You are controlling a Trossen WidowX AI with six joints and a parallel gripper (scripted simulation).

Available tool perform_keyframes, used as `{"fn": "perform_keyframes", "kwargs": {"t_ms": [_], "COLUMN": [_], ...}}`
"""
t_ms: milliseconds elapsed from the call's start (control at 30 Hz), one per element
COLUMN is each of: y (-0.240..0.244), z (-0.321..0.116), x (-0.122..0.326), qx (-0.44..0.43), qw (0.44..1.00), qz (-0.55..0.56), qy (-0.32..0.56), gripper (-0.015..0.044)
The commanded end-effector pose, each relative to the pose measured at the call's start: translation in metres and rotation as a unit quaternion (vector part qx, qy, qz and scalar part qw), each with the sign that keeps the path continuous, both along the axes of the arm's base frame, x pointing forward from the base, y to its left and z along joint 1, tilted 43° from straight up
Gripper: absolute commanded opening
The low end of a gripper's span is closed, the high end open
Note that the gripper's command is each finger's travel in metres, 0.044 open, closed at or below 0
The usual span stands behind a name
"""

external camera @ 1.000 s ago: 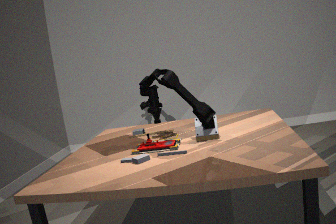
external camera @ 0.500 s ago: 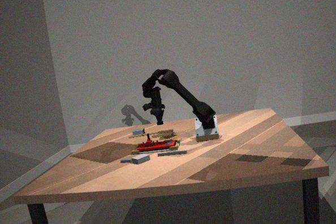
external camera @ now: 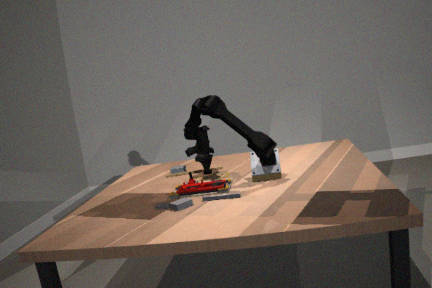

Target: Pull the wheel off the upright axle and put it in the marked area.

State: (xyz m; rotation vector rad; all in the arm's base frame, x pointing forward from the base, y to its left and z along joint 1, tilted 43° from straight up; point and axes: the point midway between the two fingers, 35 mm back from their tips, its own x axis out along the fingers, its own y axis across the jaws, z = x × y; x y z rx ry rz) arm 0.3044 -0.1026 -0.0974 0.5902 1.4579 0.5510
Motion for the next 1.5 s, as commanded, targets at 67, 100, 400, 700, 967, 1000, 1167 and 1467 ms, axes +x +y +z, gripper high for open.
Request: {"fn": "perform_keyframes", "kwargs": {"t_ms": [67, 100, 400, 700, 967, 1000, 1167, 1467], "y": [0.017, 0.017, 0.015, -0.007, -0.02, -0.021, -0.028, -0.028], "z": [-0.016, -0.016, -0.014, 0.009, 0.024, 0.027, 0.056, 0.086], "x": [-0.002, -0.002, -0.002, -0.003, -0.006, -0.009, -0.046, -0.089], "qx": [0.004, 0.004, 0.003, 0.002, 0.004, 0.004, 0.002, 0.003], "qw": [1.0, 1.0, 1.0, 1.0, 1.0, 1.0, 1.0, 1.0], "qz": [-0.002, -0.002, 0.001, 0.0, -0.004, -0.004, -0.003, -0.002], "qy": [0.002, 0.002, 0.003, 0.003, 0.003, 0.003, 0.004, 0.005], "gripper": [0.0, 0.0, 0.0184, 0.03, 0.0326, 0.0352, 0.044, 0.044]}}
